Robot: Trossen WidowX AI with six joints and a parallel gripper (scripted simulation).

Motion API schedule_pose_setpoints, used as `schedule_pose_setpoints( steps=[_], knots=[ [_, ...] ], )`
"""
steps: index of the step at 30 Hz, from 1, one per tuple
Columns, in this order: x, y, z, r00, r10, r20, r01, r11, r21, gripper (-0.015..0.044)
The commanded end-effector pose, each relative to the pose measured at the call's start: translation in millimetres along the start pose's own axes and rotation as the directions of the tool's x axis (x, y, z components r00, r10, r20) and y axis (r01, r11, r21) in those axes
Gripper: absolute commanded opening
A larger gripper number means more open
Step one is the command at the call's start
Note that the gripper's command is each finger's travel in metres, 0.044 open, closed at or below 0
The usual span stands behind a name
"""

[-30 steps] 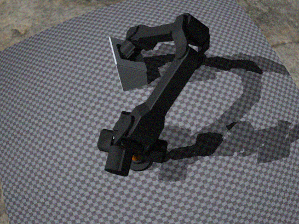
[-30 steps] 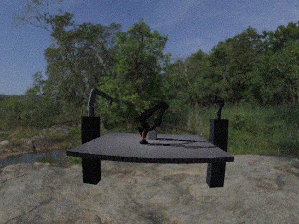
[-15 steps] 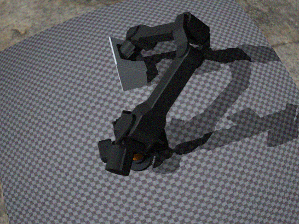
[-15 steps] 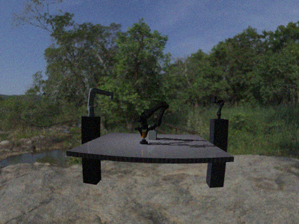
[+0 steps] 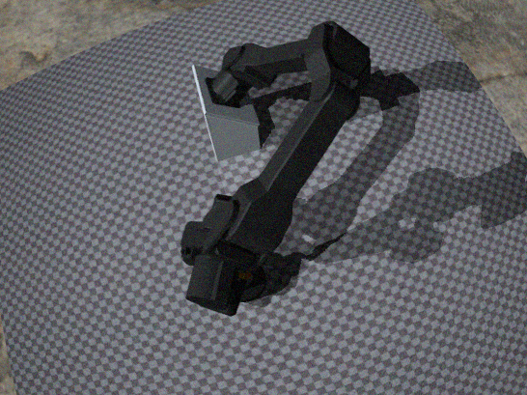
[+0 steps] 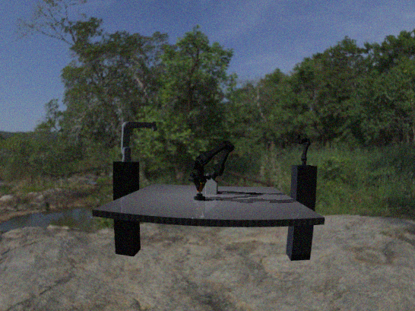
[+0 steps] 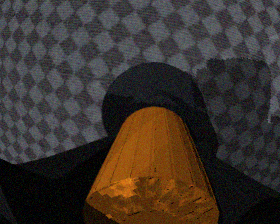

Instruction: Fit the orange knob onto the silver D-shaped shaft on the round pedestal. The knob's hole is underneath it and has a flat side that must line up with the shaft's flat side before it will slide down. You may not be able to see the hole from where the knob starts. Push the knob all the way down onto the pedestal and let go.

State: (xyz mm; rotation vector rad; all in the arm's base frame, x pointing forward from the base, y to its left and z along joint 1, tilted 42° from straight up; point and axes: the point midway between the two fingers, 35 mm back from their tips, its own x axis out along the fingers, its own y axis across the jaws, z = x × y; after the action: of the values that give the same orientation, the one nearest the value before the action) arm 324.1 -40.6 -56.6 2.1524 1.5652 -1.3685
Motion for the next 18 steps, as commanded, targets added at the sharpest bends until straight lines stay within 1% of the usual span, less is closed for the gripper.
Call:
schedule_pose_setpoints(
  steps=[1,5,9,14,18],
  knots=[
    [-0.3,0.4,-0.3,1.000,0.004,-0.002,-0.004,0.975,-0.221,0.0000],
    [0.0,0.2,-0.1,1.000,0.005,-0.001,-0.005,0.876,-0.482,0.0000],
    [0.4,0.0,0.0,1.000,0.006,0.000,-0.005,0.709,-0.705,0.0000],
    [0.8,-0.5,0.2,1.000,0.007,0.000,-0.003,0.425,-0.905,0.0000],
    [1.1,-1.0,0.4,1.000,0.008,0.001,0.000,0.158,-0.987,0.0000]
  ],
)
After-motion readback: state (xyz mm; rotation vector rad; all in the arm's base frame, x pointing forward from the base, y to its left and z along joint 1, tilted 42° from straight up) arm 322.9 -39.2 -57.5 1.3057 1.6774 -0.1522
